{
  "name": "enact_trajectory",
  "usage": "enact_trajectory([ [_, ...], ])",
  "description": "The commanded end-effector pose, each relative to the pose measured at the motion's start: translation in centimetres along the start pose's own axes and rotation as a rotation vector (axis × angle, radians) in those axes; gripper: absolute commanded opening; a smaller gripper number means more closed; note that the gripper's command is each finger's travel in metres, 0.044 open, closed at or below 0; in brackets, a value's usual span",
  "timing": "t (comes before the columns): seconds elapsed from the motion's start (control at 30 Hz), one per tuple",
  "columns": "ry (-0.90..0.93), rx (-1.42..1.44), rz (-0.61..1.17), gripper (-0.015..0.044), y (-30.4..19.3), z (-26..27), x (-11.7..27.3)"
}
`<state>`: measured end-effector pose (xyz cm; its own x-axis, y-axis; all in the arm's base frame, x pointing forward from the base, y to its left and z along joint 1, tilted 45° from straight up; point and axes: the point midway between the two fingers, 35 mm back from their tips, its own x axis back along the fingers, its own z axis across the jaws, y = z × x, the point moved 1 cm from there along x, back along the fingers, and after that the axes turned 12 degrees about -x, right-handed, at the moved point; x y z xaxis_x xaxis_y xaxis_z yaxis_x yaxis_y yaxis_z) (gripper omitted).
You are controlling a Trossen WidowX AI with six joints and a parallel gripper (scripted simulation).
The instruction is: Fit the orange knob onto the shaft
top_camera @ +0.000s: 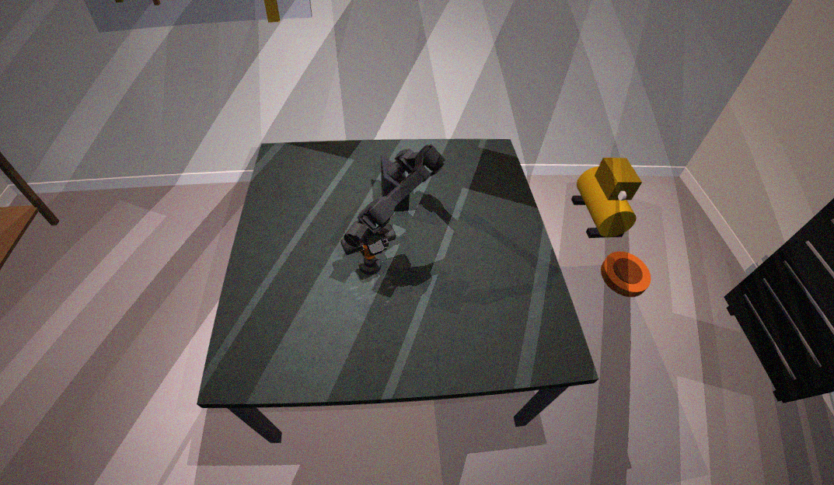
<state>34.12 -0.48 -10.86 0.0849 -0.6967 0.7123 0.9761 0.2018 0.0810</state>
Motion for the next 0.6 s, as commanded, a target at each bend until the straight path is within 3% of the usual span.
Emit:
enact_trajectory([
  [0.0,0.001,0.117,-0.001,0.0000,0.11,0.00,0.00],
  [0.57,0.001,0.158,-0.001,0.0000,0.63,-0.14,-0.27],
])
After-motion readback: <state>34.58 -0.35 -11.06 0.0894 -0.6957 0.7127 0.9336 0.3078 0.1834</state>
